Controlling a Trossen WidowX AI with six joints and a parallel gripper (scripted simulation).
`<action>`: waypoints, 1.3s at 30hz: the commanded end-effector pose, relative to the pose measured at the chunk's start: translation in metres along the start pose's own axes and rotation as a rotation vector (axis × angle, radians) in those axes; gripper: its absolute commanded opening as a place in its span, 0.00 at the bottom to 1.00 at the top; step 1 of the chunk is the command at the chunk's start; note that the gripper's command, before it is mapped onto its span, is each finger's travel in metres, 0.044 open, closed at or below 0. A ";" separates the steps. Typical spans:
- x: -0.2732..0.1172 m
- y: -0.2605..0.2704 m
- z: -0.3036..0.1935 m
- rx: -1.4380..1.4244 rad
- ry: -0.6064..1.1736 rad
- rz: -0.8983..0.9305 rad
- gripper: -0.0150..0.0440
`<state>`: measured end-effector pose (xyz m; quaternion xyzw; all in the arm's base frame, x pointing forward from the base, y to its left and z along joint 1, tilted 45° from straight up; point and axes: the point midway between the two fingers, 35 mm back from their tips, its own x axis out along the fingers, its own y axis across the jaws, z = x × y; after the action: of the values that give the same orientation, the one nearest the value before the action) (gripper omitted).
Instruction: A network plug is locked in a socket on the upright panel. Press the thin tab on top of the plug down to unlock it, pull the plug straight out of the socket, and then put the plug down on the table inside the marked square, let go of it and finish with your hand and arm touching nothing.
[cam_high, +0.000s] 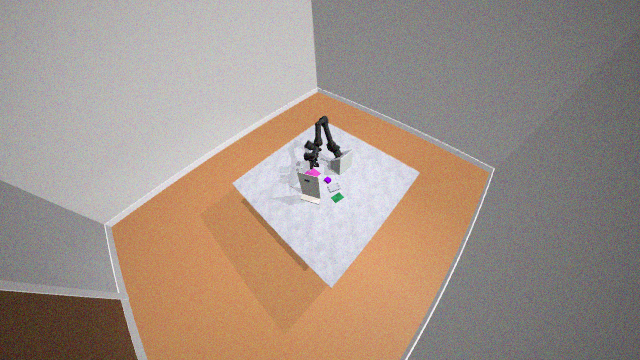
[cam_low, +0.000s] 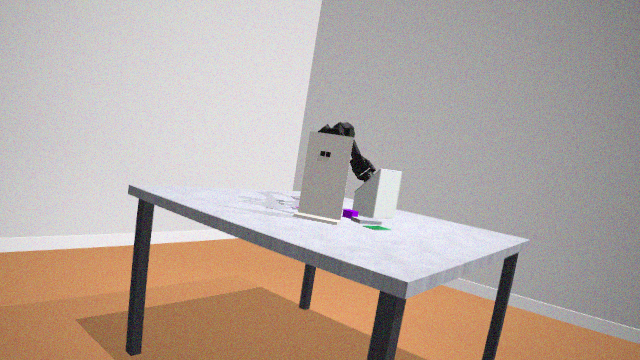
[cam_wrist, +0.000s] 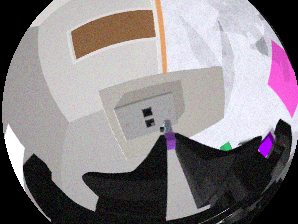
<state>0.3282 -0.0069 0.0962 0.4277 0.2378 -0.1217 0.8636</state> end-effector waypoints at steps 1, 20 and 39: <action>0.000 -0.020 0.006 0.053 -0.063 -0.077 0.25; -0.028 -0.108 0.043 0.297 -0.477 -0.414 0.25; -0.079 -0.165 0.061 0.435 -0.870 -0.619 0.25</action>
<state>0.2149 -0.1528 0.0573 0.4194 -0.0483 -0.5719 0.7034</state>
